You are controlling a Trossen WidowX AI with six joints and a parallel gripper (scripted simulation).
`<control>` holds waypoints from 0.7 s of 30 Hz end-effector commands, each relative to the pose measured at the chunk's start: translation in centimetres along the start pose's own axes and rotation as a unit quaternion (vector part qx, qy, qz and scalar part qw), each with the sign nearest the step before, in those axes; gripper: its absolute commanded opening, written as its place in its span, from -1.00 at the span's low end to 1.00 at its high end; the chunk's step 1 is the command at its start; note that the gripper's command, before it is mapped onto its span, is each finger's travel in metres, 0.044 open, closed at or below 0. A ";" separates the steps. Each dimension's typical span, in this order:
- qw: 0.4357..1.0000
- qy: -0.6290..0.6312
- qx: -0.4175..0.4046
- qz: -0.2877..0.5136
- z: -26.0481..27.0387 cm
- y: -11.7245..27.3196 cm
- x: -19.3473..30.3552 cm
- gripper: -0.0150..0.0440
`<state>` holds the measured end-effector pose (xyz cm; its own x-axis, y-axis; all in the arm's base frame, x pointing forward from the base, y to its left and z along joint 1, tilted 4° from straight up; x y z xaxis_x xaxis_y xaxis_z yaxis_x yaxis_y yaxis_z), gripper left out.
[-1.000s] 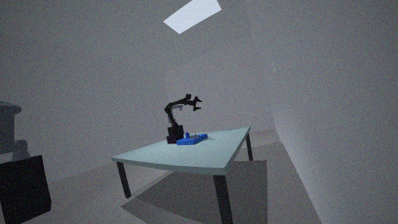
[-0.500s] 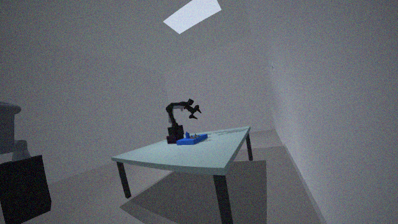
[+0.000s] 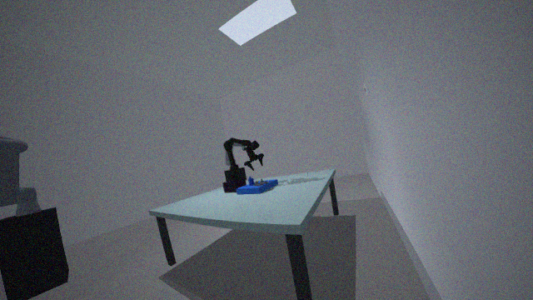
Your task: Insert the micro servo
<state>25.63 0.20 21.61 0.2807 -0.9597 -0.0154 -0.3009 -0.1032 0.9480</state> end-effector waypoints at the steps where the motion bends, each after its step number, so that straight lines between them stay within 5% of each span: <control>1: 0.997 0.032 -0.072 -0.009 2.1 -1.4 0.7 1.00; 7: 0.986 0.071 -0.147 -0.033 4.7 -2.3 1.2 1.00; 21: 0.985 0.072 -0.150 -0.034 5.5 -4.6 1.1 1.00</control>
<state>22.40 -1.91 17.04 0.4199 -0.9061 -0.0513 -0.0207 -0.0660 0.9976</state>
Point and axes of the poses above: the point midway between the two fingers, 35 mm back from their tips, its own y axis back along the fingers, its own z axis across the jaws, x = y × z, the point moved 10 cm from there along y, back along the fingers, and after that the axes turned 2 degrees about y, right-handed, at the moved point
